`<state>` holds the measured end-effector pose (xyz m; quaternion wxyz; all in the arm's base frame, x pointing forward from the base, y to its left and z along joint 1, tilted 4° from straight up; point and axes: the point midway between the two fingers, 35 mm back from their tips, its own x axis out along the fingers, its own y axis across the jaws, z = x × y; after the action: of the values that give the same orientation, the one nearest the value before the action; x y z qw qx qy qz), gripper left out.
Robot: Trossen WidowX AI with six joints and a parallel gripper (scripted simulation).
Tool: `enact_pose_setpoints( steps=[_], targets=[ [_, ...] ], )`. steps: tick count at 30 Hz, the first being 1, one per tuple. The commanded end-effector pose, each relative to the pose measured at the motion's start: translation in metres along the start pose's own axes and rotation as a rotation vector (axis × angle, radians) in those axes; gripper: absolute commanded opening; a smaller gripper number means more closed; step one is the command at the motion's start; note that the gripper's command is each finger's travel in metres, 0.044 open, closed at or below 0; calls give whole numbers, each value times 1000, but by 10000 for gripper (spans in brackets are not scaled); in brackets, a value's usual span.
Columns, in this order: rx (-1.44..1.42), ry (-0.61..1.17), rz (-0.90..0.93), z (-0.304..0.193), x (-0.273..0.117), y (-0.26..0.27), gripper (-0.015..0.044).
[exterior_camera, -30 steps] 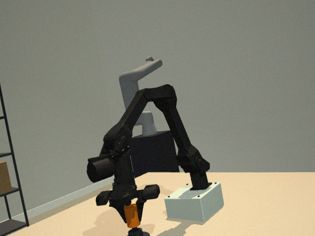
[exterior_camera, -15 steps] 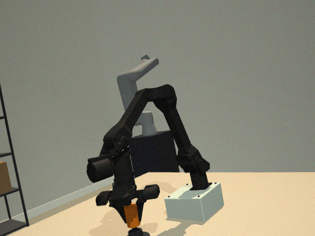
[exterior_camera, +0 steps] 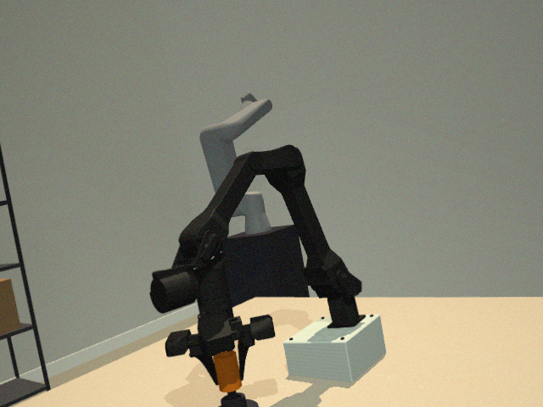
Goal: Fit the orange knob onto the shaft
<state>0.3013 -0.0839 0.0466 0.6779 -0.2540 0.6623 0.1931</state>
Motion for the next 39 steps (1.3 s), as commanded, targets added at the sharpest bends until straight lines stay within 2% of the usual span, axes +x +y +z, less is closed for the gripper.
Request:
enact_pose_setpoints(
  steps=[1,28,35,39],
  targets=[
    [-8,-3,0,-1,1,2,0],
    [-8,-3,0,1,-2,-1,0],
    [-207,-3,0,3,-3,-3,0],
    [-218,-3,0,4,-3,-4,0]
  ],
)
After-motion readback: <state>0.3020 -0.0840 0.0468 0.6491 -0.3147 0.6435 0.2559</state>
